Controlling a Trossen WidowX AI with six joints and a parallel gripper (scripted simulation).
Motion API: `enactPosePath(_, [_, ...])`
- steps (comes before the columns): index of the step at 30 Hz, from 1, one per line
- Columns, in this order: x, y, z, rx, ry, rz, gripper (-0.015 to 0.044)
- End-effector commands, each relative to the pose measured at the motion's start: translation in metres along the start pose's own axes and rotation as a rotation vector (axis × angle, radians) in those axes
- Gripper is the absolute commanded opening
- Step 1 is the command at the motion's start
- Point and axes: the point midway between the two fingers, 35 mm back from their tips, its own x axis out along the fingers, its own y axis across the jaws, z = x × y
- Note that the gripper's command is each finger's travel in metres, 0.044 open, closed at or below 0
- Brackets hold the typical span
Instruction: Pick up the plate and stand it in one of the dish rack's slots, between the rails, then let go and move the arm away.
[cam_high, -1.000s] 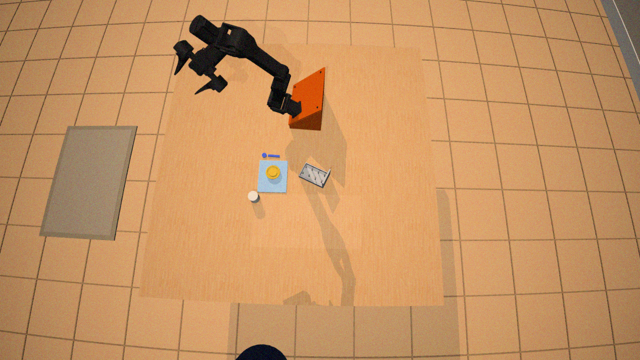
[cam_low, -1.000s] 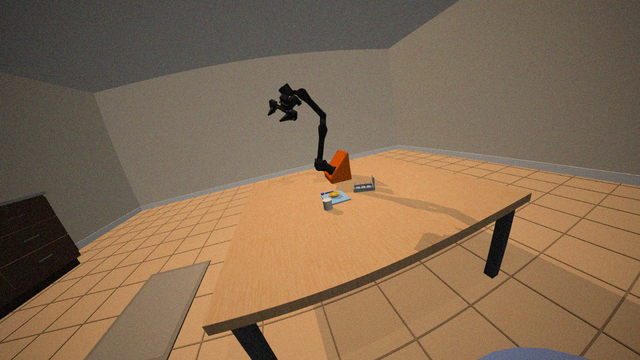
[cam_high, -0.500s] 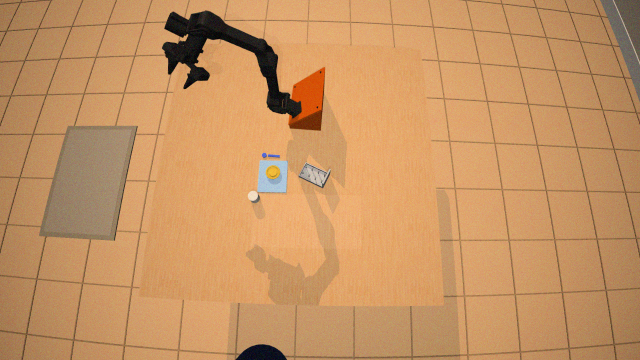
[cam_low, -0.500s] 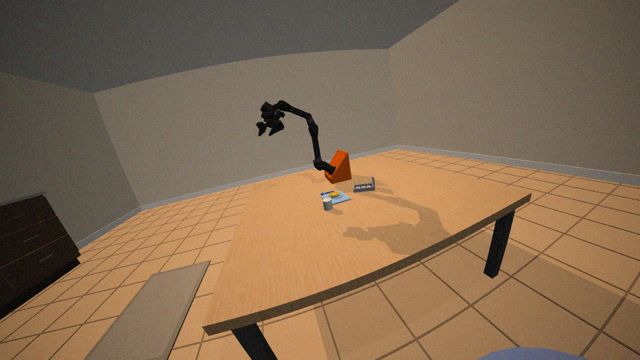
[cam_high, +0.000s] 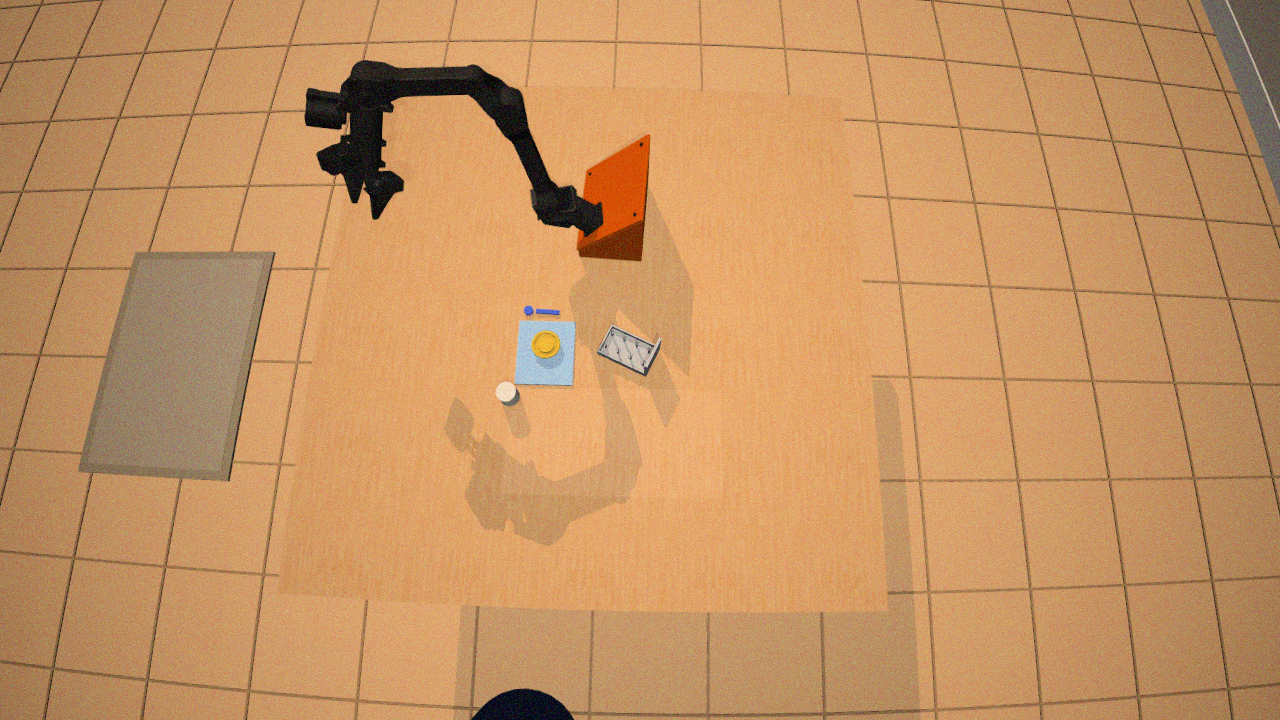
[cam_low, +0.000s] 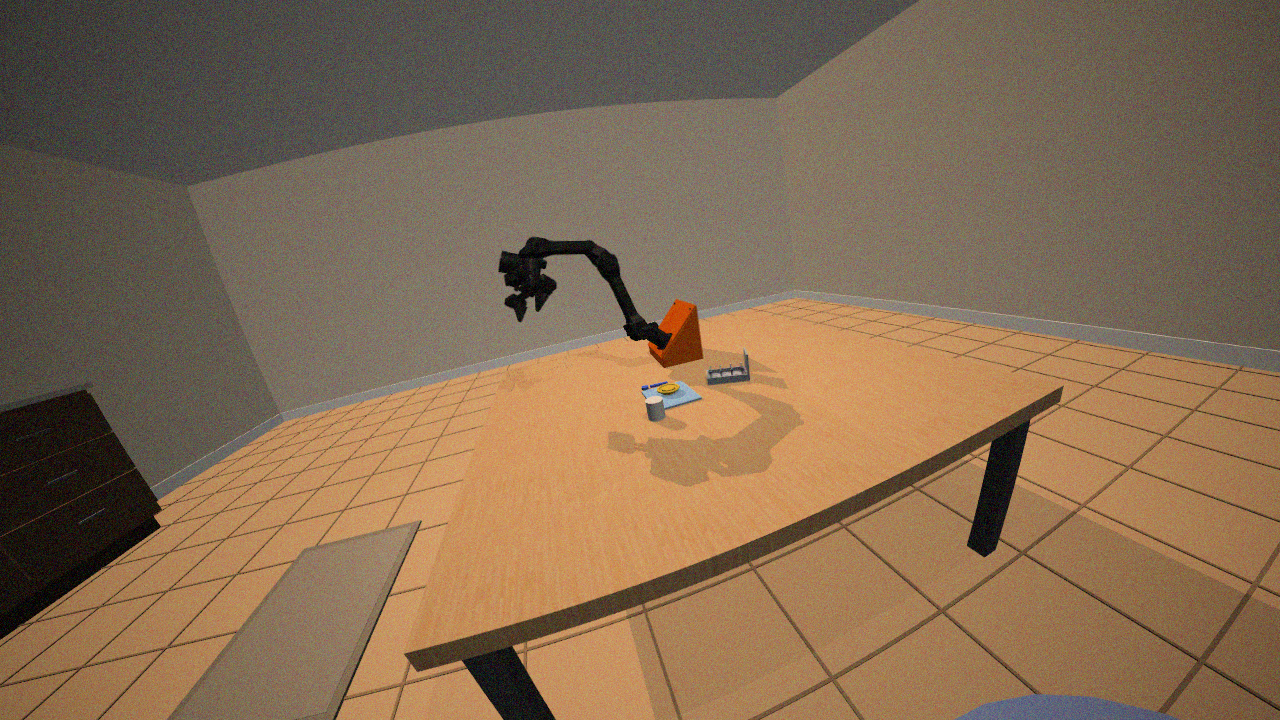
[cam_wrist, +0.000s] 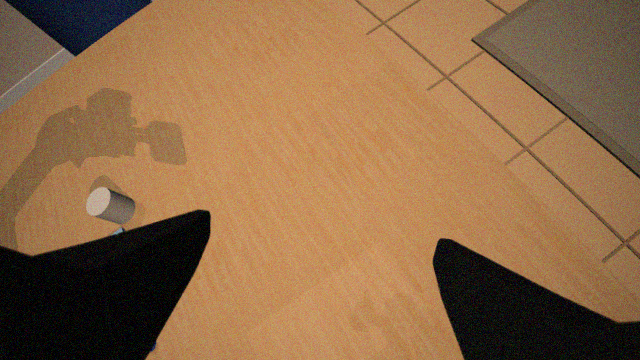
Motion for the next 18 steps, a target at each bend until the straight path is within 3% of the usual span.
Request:
enactPosePath(1, [0.037,0.004,-0.012,0.033,0.082,0.087,0.04])
enactPosePath(18, [0.153,0.064,-0.061,0.018,0.422,0.254,0.04])
